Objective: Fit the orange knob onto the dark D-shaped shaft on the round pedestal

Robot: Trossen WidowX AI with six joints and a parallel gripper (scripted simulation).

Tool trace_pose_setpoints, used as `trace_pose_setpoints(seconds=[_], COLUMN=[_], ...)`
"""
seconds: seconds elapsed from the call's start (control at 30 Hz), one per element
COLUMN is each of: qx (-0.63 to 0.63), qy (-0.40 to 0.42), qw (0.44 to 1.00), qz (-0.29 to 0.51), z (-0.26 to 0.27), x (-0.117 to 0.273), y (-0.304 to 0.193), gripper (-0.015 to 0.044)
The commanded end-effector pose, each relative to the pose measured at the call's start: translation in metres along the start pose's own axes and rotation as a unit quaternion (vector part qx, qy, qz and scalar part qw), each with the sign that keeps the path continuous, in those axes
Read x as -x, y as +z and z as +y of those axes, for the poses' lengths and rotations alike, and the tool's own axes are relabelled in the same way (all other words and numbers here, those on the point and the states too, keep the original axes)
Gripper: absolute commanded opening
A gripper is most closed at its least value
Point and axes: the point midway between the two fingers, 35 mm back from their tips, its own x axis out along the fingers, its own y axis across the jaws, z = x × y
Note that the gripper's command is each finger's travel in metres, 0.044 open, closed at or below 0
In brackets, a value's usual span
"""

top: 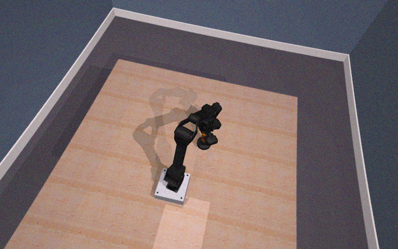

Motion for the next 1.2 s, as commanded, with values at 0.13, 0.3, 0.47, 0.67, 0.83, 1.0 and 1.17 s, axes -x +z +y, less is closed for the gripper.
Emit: trace_pose_setpoints(seconds=[0.13, 0.3, 0.47, 0.67, 0.83, 1.0, 1.17], qx=[-0.002, -0.002, -0.002, -0.002, -0.065, -0.107, -0.107], qy=[-0.001, -0.001, -0.001, -0.001, -0.001, 0.000, 0.000], qw=[1.000, 1.000, 1.000, 1.000, 0.998, 0.994, 0.994], qz=[-0.003, -0.003, -0.003, -0.003, -0.003, -0.003, -0.003], z=[-0.0004, -0.0015, -0.0018, -0.0036, -0.0036, -0.0035, -0.0025], x=[-0.0007, -0.0008, -0.0008, 0.0026, 0.0039, 0.0050, 0.0048], y=[0.0008, -0.0008, -0.0011, -0.0037, -0.0039, -0.0039, -0.0029], gripper=[0.0000, 0.0000, 0.0000, 0.0000, 0.0000, 0.0000, 0.0000])
